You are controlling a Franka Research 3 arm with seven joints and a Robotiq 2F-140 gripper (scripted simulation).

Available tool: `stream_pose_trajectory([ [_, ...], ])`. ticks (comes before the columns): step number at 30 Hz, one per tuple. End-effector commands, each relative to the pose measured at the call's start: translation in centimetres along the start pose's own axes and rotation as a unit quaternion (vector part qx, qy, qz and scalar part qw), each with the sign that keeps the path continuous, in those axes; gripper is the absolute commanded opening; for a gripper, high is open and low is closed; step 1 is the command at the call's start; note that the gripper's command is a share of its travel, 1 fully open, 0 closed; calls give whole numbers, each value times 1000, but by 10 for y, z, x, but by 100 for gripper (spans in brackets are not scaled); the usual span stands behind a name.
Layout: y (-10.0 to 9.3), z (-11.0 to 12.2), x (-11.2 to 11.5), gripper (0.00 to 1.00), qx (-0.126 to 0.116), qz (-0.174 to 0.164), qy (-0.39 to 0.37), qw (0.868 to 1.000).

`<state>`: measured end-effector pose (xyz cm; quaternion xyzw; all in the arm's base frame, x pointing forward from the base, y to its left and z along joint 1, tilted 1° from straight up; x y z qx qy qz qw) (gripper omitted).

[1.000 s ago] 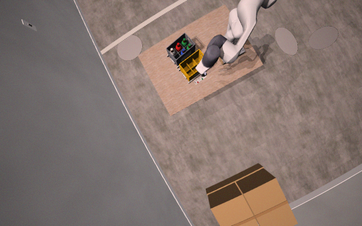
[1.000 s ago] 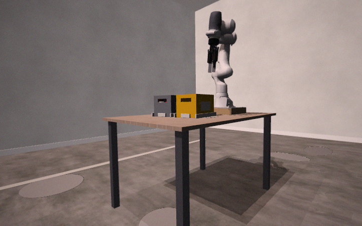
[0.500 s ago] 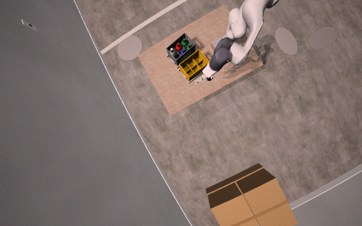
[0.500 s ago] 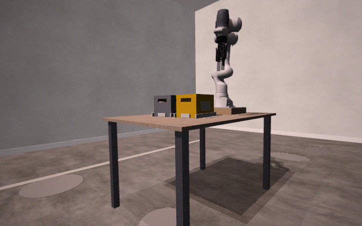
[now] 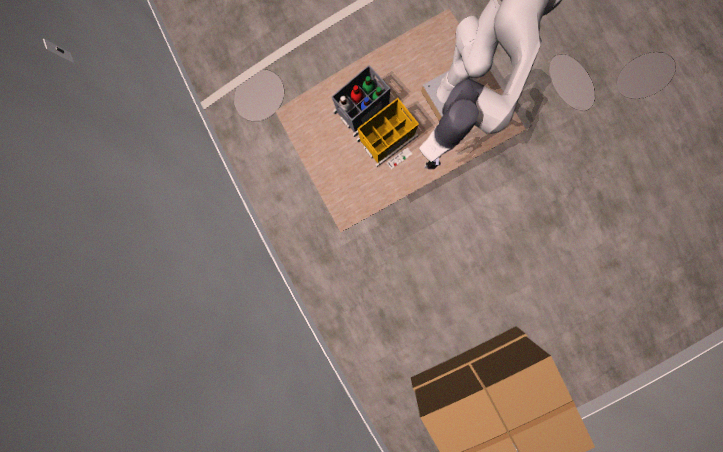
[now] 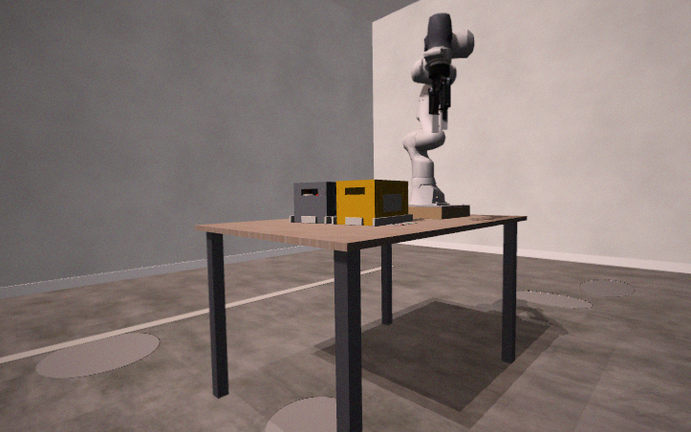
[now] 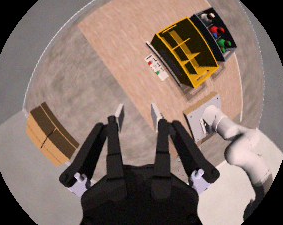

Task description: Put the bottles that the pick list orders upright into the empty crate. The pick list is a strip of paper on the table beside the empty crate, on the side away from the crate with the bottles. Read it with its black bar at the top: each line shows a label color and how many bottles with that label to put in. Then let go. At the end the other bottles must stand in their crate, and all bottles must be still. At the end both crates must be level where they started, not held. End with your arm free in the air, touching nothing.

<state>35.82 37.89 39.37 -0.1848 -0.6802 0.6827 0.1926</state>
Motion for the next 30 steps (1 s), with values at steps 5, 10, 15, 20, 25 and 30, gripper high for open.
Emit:
stream_pose_trajectory([
  [5, -2, -4, 7, 38, -2, -1, 25, 1000],
  [10, -2, -4, 7, 38, -2, -1, 25, 1000],
  [15, -2, -4, 7, 38, -2, -1, 25, 1000],
  [20, -2, -4, 7, 38, -2, -1, 25, 1000],
  [25, 14, 6, -9, 38, -2, -1, -59, 998],
  [30, 30, 15, -26, 38, 3, -1, -95, 995],
])
Point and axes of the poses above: the point where the finger pads meet when closed, its own y axis out along the fingers, its own z axis across the jaws, x = y × z, the point moved 8 cm from there along -y, back along the fingers, and after that the axes turned 7 degrees about y, right-handed, at the moved point
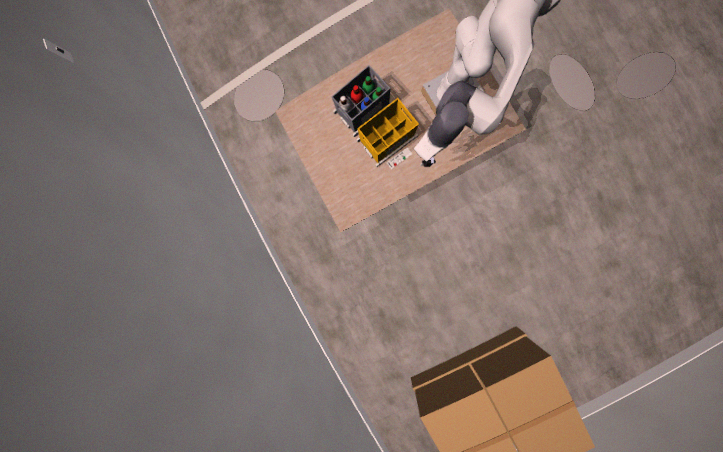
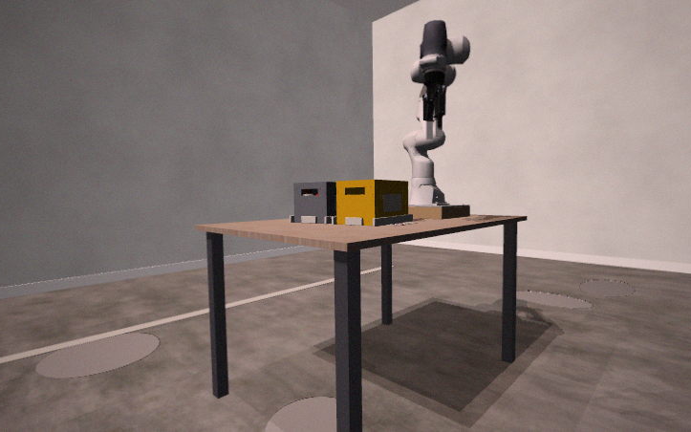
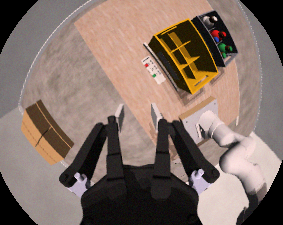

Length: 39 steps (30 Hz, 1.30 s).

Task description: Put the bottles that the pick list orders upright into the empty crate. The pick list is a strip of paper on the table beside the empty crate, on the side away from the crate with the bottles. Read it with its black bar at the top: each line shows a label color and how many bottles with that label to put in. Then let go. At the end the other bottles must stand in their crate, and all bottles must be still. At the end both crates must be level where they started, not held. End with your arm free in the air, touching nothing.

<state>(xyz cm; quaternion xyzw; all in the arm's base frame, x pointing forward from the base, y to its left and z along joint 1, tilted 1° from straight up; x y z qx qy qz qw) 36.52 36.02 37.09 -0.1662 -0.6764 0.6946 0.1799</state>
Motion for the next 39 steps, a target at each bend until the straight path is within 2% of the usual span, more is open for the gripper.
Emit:
stream_pose_trajectory([
  [1, 11, 5, -13, 38, -8, 1, -78, 997],
  [4, 14, 6, -16, 38, -6, 1, -84, 996],
  [19, 63, 35, -64, 38, 7, -1, -182, 983],
  [21, 63, 35, -64, 38, 7, -1, -182, 983],
  [34, 106, 62, -105, 38, 0, 0, -261, 965],
  [38, 107, 63, -106, 38, -2, 1, -271, 963],
  [39, 107, 63, -106, 38, -6, 2, -285, 959],
])
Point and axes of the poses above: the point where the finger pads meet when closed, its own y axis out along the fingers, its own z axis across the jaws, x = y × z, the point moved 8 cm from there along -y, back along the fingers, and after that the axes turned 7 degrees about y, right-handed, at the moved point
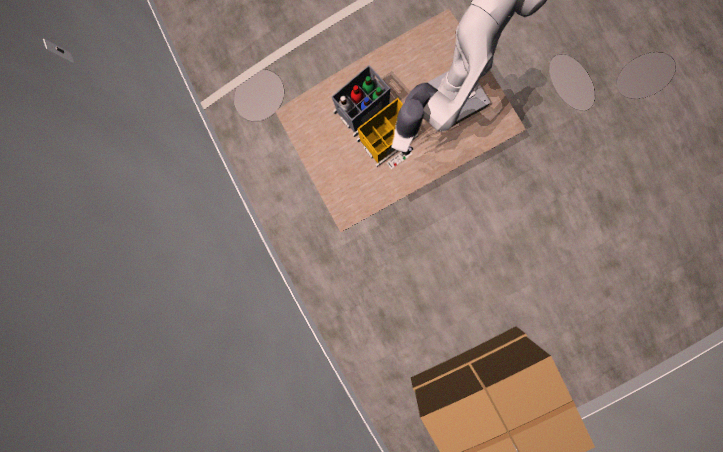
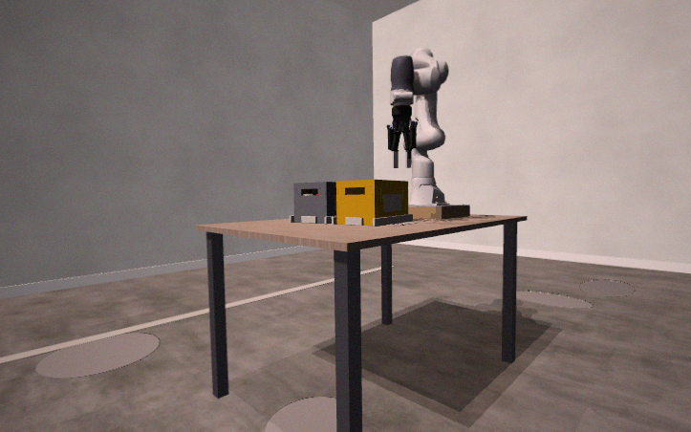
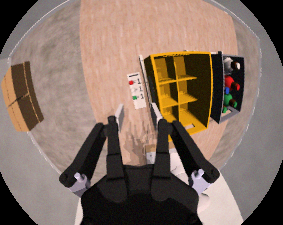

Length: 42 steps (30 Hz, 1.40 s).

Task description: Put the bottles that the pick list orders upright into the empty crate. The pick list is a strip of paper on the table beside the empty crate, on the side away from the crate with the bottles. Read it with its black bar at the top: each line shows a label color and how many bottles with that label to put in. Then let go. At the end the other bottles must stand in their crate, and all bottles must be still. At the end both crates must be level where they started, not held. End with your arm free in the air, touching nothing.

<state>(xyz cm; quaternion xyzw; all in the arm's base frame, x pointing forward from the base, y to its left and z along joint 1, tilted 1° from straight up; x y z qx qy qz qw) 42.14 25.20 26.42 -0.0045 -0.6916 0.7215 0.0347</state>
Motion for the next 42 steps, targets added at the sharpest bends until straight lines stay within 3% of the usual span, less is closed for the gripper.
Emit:
stream_pose_trajectory([
  [1, -1, 0, -4, 38, -17, 14, -75, 997],
  [42, -1, 1, -4, 38, -21, 17, -95, 995],
])
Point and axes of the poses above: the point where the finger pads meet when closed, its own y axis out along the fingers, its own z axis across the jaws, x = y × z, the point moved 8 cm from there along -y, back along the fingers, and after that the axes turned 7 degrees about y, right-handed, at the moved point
